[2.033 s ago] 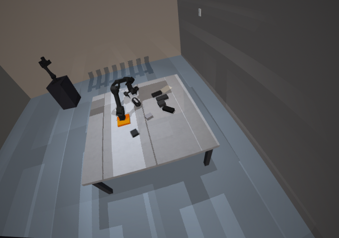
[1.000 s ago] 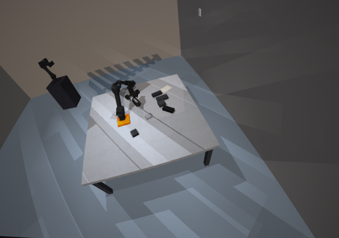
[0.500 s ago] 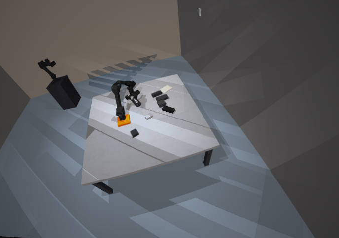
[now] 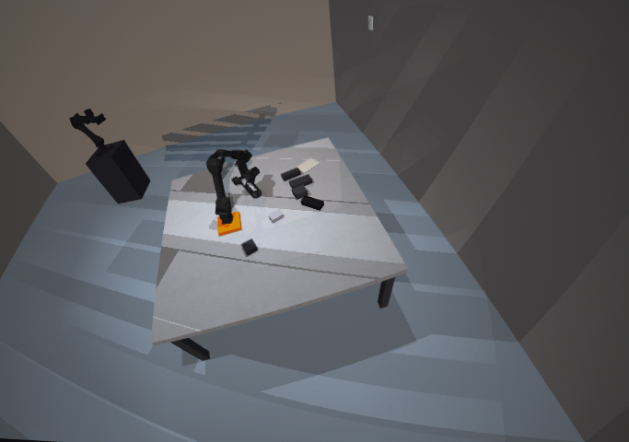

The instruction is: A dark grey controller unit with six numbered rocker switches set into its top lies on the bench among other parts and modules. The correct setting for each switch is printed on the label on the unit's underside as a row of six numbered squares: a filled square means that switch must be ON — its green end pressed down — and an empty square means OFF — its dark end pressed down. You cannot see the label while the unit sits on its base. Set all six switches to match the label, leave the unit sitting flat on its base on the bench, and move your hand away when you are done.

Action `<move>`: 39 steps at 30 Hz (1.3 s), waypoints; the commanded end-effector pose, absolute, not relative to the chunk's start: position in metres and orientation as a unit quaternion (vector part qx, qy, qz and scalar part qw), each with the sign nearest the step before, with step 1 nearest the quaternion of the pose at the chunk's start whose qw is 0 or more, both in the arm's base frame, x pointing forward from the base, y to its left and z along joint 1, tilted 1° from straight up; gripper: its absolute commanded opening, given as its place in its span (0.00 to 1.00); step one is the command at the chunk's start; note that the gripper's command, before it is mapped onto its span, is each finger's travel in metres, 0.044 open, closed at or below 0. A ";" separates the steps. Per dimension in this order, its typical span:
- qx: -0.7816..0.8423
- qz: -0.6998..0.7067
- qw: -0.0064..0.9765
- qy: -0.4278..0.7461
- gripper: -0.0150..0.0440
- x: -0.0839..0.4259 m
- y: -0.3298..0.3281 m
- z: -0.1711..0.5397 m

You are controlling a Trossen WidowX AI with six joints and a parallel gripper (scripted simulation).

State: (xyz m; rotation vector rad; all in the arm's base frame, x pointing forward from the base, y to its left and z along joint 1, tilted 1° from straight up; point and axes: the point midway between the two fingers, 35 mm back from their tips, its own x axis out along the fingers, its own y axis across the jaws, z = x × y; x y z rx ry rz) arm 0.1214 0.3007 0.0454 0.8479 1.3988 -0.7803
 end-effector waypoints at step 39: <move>0.369 -0.339 0.618 0.606 0.82 0.126 0.291 0.075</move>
